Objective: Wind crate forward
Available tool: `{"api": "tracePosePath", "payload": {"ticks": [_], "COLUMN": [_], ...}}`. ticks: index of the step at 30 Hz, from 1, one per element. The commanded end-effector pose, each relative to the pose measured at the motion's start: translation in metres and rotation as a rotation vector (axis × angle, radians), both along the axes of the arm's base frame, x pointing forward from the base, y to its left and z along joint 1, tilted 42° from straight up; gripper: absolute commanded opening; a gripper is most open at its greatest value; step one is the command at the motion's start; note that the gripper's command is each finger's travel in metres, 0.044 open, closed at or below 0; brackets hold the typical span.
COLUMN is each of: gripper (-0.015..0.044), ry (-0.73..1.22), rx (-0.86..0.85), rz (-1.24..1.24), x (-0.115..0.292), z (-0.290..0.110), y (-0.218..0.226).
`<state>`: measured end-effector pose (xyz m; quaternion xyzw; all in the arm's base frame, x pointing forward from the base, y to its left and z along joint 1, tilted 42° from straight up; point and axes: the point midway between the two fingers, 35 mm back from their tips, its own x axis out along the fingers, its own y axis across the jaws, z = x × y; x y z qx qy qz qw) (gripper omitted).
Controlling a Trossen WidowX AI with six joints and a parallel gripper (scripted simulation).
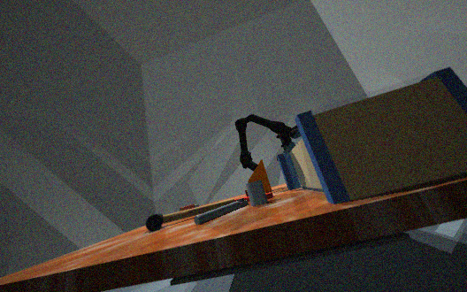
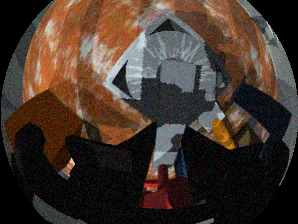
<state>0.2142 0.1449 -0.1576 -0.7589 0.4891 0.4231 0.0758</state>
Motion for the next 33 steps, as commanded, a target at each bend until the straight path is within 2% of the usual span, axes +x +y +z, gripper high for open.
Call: {"api": "tracePosePath", "payload": {"ticks": [1,8,25,29,33], "gripper": [0.0,0.0,0.044,0.044,0.044], "ry": [0.011,0.04,0.032,0.036,0.061], "rx": [0.0,-0.003,-0.004,0.001,0.022], "rz": [0.004,0.038,0.036,0.033,0.014], "x": [0.001,0.003,0.002,0.002,0.003], "z": [-0.003,-0.004,0.0,0.005,0.034], "y": [-0.002,-0.001,0.001,0.007,0.039]}}
